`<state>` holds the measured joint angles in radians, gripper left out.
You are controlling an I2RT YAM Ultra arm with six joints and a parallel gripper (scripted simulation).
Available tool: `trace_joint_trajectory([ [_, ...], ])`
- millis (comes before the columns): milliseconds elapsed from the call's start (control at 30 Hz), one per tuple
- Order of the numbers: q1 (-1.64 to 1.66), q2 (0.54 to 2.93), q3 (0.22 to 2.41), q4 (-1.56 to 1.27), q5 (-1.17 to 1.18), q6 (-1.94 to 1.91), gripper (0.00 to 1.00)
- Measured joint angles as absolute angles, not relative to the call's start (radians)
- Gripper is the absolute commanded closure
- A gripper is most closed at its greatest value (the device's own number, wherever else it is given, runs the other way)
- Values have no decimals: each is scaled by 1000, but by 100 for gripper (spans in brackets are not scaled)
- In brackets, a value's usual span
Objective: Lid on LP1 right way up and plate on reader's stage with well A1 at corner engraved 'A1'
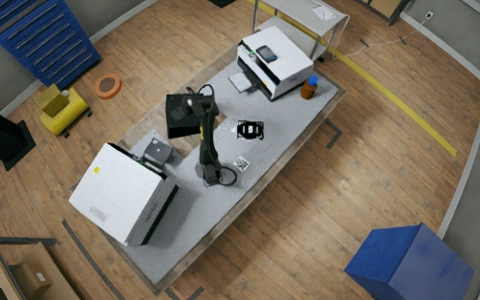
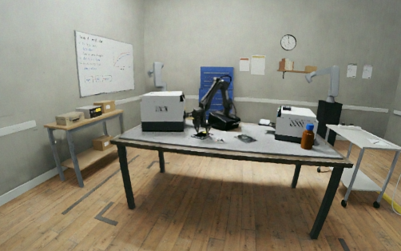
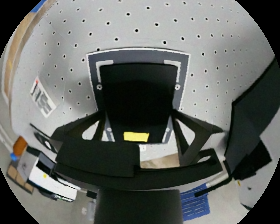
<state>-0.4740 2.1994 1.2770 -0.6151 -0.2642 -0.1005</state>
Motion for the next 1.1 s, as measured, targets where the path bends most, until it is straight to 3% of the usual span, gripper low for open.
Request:
trace_joint_trajectory([
  [1100,-485,2143,1294,-701,-264,-118,0],
])
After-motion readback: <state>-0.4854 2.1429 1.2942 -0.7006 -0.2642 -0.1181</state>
